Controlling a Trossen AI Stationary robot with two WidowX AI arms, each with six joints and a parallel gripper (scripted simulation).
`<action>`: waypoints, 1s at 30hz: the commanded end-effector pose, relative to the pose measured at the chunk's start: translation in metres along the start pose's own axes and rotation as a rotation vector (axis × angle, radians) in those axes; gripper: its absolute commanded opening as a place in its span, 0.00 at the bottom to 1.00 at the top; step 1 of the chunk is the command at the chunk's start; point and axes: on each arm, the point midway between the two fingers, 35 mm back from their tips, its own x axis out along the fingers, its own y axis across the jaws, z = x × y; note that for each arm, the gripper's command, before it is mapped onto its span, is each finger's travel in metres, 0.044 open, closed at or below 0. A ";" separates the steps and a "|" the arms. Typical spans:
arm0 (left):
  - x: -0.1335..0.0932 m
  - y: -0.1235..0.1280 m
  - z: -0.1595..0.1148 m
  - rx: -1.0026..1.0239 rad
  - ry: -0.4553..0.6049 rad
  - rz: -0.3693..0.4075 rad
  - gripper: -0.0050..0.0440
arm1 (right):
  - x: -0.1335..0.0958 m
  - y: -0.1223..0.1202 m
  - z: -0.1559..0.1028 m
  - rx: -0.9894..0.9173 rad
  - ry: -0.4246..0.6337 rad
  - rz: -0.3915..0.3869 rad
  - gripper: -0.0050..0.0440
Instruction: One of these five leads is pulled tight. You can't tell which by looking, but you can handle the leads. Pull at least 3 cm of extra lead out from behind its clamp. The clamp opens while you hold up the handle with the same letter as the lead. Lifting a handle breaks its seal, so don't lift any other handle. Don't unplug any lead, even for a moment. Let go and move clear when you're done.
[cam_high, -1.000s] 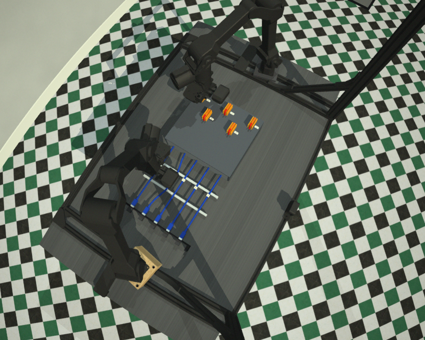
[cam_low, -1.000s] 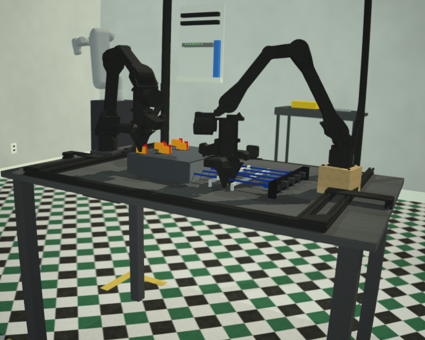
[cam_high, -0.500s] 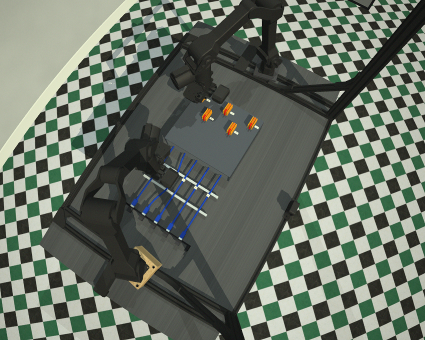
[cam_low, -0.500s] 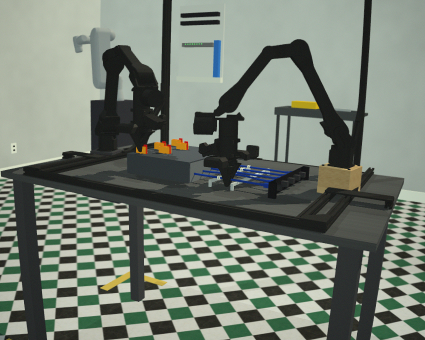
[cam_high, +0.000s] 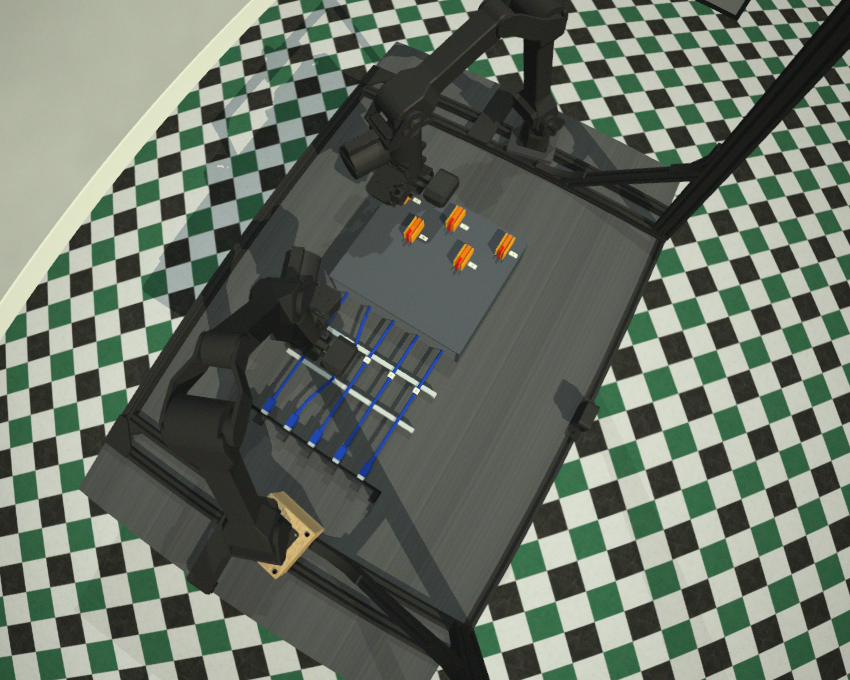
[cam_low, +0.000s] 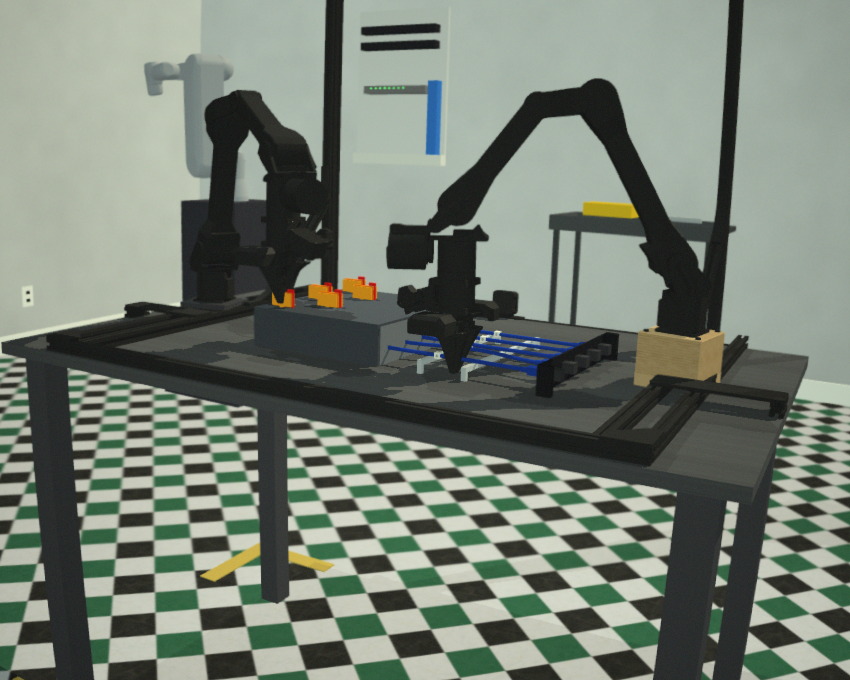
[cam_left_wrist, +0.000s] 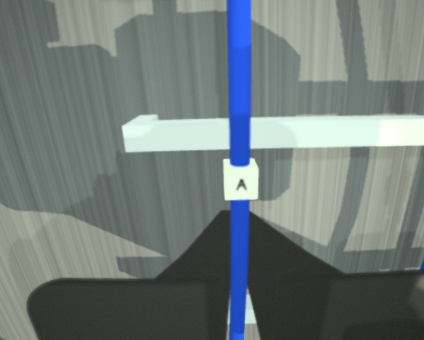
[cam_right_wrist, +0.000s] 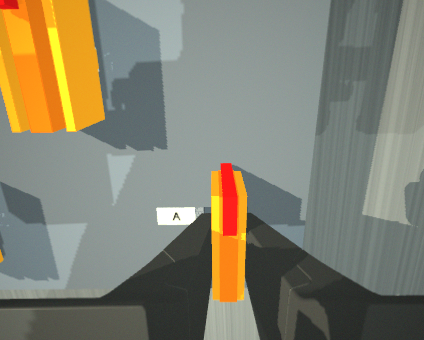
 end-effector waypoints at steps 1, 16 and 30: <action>-0.007 0.002 0.005 0.000 -0.023 0.011 0.00 | -0.015 -0.001 0.002 0.000 -0.023 -0.011 0.00; -0.007 0.002 0.005 0.000 -0.023 0.011 0.00 | -0.017 -0.001 0.002 0.000 -0.022 -0.010 0.00; -0.007 0.002 0.005 0.000 -0.023 0.011 0.00 | -0.016 -0.001 0.003 0.000 -0.020 -0.009 0.00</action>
